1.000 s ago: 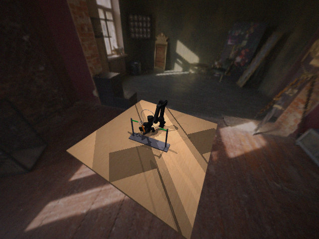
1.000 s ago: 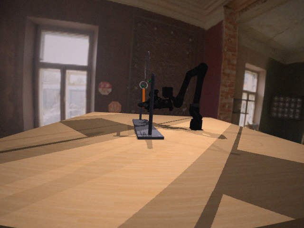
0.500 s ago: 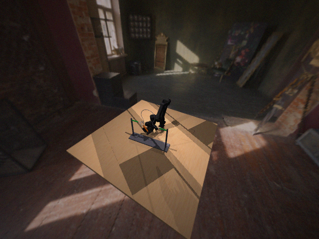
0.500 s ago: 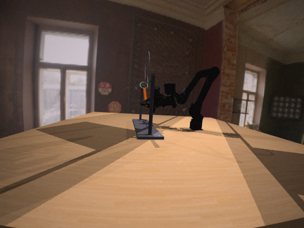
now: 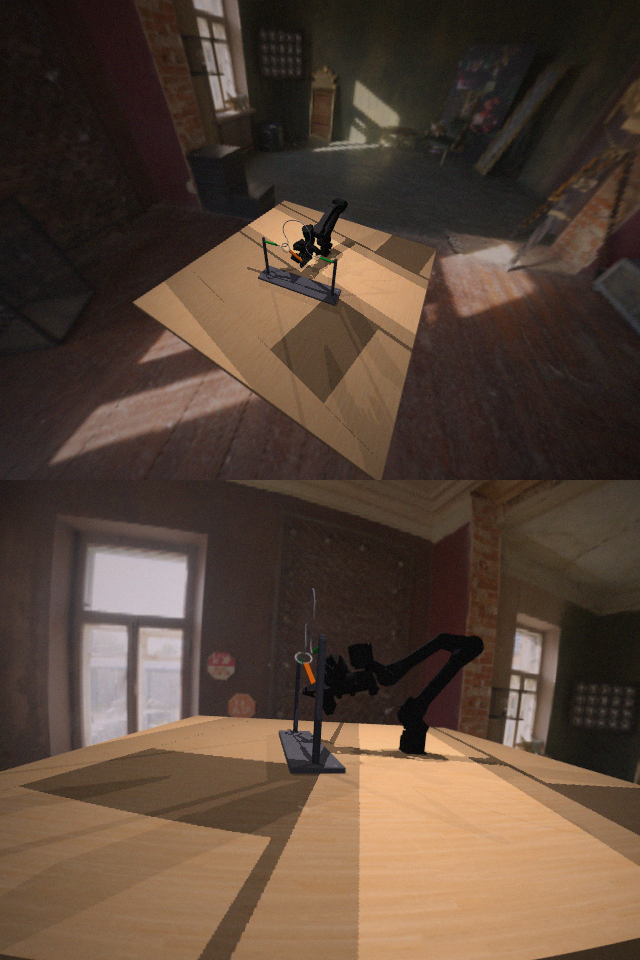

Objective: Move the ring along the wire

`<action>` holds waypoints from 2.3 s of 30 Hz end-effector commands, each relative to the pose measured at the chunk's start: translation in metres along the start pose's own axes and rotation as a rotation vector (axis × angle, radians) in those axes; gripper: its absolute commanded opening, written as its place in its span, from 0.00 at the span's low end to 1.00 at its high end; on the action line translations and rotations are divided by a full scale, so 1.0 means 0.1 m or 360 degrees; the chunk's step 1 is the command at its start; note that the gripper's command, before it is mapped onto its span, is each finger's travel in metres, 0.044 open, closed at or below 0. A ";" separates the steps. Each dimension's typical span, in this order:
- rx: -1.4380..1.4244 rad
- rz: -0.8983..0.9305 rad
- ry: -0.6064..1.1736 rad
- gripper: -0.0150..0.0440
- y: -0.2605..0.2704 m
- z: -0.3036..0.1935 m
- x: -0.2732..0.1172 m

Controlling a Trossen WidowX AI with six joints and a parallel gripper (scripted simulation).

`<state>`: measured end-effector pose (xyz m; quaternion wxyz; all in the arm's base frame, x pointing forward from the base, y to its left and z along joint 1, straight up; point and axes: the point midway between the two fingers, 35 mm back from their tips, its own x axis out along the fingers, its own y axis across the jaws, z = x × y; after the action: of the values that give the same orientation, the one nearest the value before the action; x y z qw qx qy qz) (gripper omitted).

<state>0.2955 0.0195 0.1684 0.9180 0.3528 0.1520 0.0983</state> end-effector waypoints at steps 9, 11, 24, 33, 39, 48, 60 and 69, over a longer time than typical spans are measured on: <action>0.0188 0.0074 0.0129 0.00 0.27 0.06 -0.14; 0.0218 0.0084 0.0153 0.00 0.30 0.06 -0.16; 0.0343 0.0121 0.0252 0.00 0.43 0.09 -0.25; 0.0423 0.0149 0.0319 0.00 0.51 0.11 -0.31; 0.0482 0.0170 0.0369 0.00 0.57 0.14 -0.35; 0.0615 0.0241 0.0485 0.00 0.69 0.20 -0.46; 0.0862 0.0337 0.0529 0.00 0.91 0.34 -0.53; 0.0913 0.0342 0.0536 0.00 0.96 0.37 -0.54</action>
<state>0.2515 0.0503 0.2623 0.7302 0.5866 0.2881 0.1993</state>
